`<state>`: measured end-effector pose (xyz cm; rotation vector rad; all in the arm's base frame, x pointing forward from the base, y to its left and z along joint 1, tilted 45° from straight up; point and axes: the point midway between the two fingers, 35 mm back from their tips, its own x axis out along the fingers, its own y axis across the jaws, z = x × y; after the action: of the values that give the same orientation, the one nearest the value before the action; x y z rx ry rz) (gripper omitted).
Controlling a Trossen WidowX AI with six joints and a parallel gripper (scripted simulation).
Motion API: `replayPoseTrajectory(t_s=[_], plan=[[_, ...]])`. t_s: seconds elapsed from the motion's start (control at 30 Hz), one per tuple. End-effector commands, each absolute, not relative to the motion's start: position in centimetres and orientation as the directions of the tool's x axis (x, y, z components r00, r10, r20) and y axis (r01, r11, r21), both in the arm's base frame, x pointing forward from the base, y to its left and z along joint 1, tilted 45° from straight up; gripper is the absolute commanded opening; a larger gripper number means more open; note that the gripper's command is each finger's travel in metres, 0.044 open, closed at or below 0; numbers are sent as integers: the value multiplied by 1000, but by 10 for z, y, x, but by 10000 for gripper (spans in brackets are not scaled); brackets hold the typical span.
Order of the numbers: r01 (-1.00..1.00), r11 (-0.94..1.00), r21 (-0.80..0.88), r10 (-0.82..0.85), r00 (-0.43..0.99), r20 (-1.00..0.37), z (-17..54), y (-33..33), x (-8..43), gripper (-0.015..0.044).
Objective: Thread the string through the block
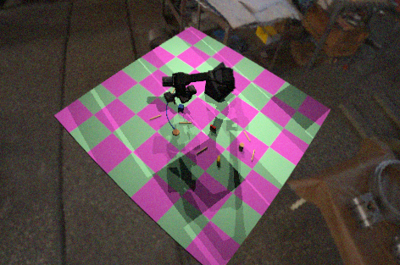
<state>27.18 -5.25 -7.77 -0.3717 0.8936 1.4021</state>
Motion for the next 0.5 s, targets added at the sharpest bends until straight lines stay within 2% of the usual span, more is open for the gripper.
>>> replayPoseTrajectory(t_s=[0.0, 0.03, 0.3, 0.47], plan=[[-945, 179, 273, 686, -79, -723, -78, -53, 272, 256], [-945, 179, 273, 686, -79, -723, -78, -53, 272, 239], [-945, 179, 273, 686, -79, -723, -78, -53, 272, 239], [-945, 179, 273, 686, -79, -723, -78, -52, 272, 107]])
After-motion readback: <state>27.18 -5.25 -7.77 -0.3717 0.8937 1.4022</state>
